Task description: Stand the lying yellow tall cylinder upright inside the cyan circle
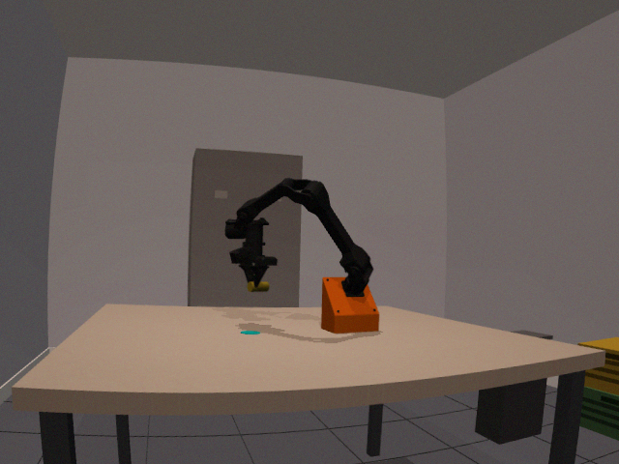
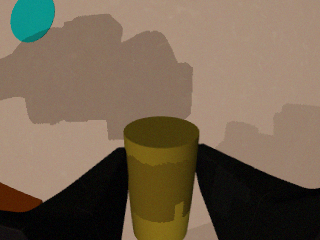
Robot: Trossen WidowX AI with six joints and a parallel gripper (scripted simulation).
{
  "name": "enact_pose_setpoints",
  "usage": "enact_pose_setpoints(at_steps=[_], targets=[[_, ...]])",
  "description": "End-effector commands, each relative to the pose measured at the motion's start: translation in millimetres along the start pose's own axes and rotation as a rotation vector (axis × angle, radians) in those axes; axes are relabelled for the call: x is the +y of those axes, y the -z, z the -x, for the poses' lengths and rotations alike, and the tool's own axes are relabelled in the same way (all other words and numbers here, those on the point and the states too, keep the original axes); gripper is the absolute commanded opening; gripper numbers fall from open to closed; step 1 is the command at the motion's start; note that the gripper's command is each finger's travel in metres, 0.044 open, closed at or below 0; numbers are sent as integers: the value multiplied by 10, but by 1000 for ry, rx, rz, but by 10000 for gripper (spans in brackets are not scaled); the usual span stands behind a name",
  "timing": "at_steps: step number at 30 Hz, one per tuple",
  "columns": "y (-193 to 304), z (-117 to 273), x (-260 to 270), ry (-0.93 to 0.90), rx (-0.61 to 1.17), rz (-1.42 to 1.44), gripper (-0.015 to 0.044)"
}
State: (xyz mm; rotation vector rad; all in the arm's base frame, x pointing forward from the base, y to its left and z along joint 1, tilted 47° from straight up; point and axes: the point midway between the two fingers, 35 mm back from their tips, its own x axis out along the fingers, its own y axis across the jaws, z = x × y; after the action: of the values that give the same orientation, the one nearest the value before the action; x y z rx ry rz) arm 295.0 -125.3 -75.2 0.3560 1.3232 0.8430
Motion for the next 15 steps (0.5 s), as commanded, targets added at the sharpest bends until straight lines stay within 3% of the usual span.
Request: enact_pose_setpoints(at_steps=[1, 15], targets=[[-99, 44, 92, 3, -5, -66, 105], [-399, 110, 416, 4, -6, -293, 105]])
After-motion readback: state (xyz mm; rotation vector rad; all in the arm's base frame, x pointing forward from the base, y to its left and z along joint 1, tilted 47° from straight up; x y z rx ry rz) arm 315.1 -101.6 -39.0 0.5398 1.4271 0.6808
